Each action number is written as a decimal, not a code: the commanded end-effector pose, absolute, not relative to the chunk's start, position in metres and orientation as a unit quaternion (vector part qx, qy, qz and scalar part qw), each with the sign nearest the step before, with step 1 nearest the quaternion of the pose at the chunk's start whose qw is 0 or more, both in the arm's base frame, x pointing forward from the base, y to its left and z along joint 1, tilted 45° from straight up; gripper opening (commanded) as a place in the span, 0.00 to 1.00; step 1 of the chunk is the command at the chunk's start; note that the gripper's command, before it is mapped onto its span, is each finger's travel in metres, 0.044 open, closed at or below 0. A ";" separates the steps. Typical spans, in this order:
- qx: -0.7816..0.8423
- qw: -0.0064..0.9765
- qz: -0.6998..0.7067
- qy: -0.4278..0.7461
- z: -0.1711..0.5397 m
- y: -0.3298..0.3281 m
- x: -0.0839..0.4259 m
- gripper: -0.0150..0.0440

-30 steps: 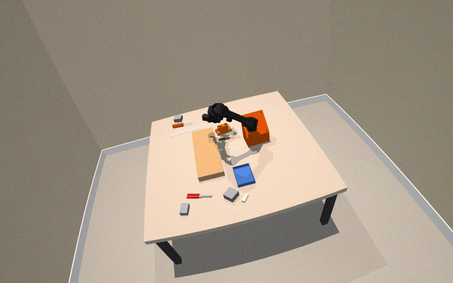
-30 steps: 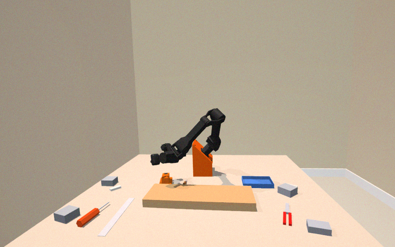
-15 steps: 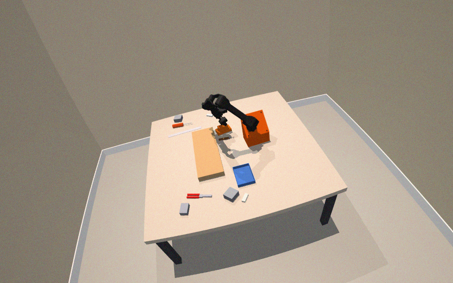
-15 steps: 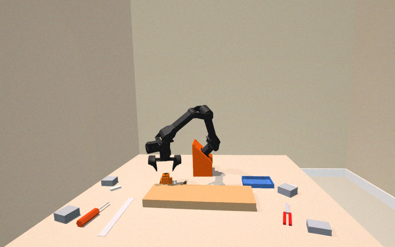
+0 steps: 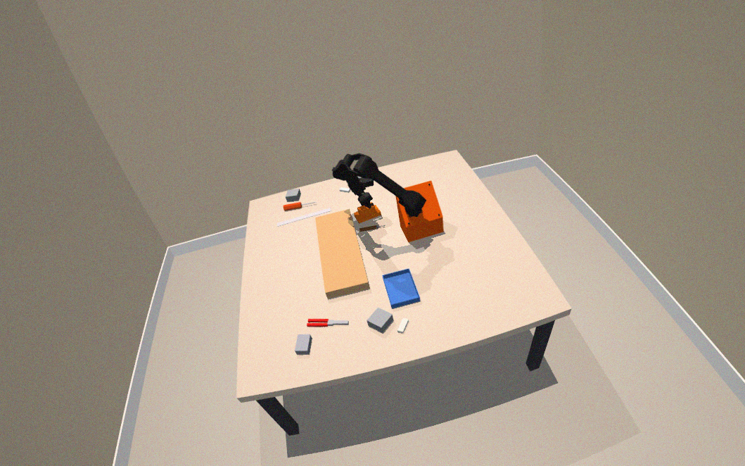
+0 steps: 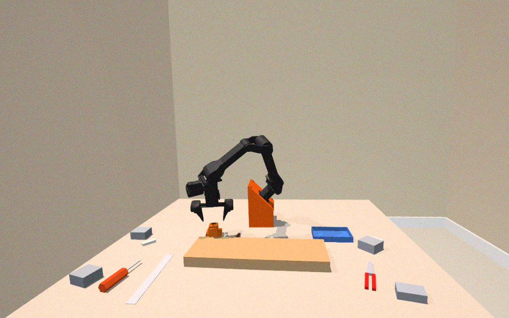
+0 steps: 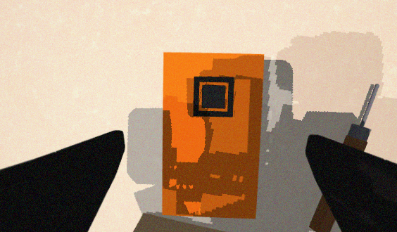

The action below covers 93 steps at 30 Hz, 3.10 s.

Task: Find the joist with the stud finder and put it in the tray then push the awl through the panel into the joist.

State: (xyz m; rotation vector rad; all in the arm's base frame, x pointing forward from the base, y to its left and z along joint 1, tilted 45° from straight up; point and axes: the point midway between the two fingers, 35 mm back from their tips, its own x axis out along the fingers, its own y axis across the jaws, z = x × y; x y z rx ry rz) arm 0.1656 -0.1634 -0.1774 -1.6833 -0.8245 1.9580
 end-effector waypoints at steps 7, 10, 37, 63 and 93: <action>-0.606 0.218 0.705 -0.298 -0.188 -0.156 0.167 1.00; -0.606 0.218 0.705 -0.298 -0.191 -0.153 0.168 1.00; -0.606 0.219 0.704 -0.299 -0.216 -0.128 0.171 0.91; -0.606 0.219 0.704 -0.299 -0.216 -0.128 0.171 0.55; -0.657 0.117 0.636 -0.388 -0.144 -0.203 0.177 0.25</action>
